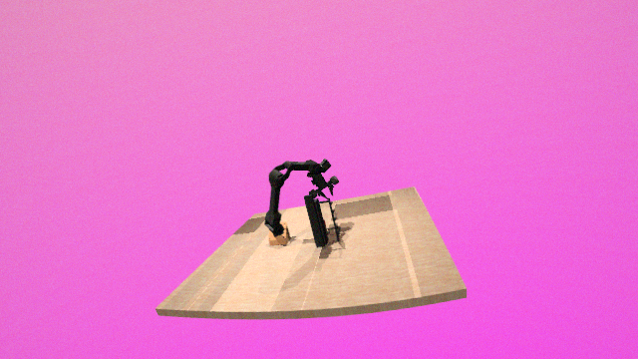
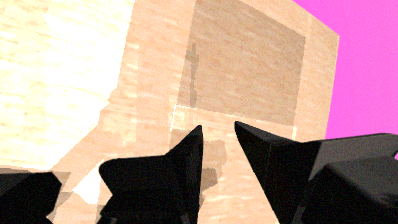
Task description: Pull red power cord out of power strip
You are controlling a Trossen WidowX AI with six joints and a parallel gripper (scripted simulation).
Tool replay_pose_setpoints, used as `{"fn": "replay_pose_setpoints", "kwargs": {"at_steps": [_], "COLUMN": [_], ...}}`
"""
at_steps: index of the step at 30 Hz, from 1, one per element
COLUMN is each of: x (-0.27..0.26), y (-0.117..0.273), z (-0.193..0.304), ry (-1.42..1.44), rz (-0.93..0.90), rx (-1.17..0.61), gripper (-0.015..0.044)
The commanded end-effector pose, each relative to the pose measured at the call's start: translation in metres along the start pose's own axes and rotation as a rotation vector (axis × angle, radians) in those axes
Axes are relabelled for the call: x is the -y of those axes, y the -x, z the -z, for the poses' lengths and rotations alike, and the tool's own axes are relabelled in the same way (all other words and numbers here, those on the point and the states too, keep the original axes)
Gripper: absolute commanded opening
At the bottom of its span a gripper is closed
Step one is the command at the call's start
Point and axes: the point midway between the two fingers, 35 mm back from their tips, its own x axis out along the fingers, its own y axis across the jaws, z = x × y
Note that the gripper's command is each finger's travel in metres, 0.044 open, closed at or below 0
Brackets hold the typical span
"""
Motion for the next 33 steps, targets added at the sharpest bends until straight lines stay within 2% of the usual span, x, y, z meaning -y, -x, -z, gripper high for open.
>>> {"fn": "replay_pose_setpoints", "kwargs": {"at_steps": [1,8,33], "x": [-0.029,-0.084,-0.093], "y": [-0.001,0.006,0.016], "z": [0.059,0.143,0.167], "ry": [-0.166,-0.403,-0.408], "rz": [-0.107,-0.268,-0.272], "rx": [-0.130,-0.347,-0.353], "gripper": [0.0160,0.0160,0.0160]}}
